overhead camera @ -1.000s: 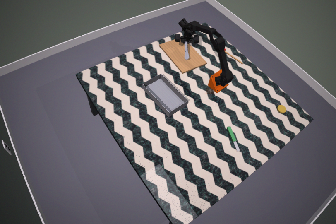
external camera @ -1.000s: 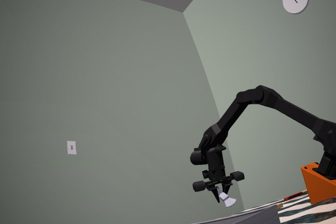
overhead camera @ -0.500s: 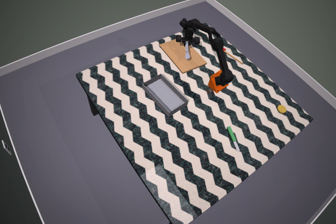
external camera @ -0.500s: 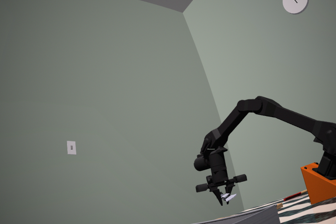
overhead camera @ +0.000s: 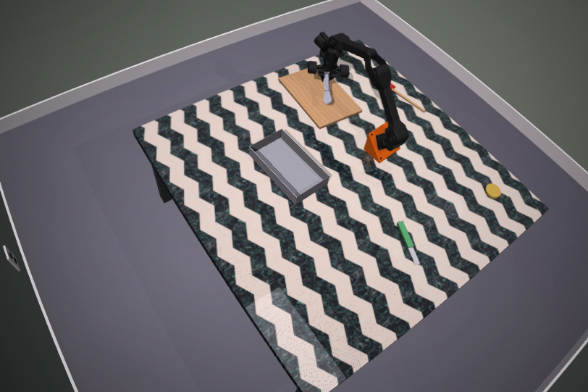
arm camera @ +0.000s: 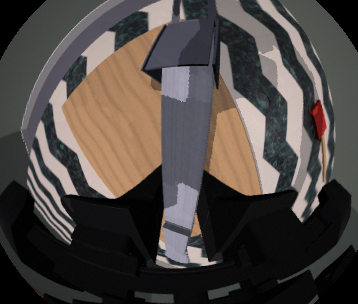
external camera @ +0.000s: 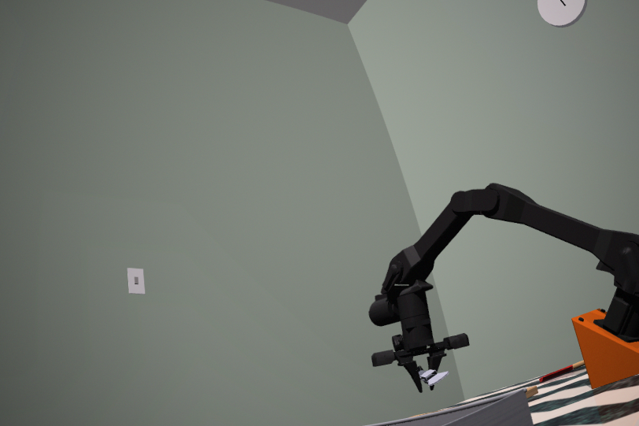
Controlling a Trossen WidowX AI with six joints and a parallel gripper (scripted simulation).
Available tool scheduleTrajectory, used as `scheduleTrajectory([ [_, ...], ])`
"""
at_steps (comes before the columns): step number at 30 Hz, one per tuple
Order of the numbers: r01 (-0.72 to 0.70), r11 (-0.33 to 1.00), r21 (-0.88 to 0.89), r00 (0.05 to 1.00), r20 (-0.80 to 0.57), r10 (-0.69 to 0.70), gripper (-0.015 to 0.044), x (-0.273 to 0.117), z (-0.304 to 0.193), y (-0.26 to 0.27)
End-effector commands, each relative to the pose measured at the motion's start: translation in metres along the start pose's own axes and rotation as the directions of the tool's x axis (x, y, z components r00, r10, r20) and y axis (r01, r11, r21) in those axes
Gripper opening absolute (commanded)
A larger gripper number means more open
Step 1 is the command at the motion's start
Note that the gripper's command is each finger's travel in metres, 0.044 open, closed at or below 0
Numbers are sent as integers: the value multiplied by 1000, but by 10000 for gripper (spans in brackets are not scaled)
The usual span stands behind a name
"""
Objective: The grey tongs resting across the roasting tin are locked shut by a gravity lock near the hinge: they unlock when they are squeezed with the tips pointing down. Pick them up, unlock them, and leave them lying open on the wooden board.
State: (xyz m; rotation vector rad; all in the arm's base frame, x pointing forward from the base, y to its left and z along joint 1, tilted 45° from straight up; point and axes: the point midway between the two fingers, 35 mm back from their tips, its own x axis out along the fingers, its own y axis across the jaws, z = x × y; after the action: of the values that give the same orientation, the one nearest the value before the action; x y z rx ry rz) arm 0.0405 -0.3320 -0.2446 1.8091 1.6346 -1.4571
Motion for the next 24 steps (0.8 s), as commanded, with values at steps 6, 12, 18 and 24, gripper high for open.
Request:
scheduleTrajectory([
  [6, -4, 1000, 2, 1000, -2, 4, -150, 16, -3, -1],
  [12, -7, 1000, 2, 1000, 2, 7, -150, 26, -4, -2],
  [18, -5, 1000, 3, 1000, 3, 5, -124, 25, -4, -2],
  [24, -5, 1000, 3, 1000, 3, 5, 34, 25, -4, -2],
])
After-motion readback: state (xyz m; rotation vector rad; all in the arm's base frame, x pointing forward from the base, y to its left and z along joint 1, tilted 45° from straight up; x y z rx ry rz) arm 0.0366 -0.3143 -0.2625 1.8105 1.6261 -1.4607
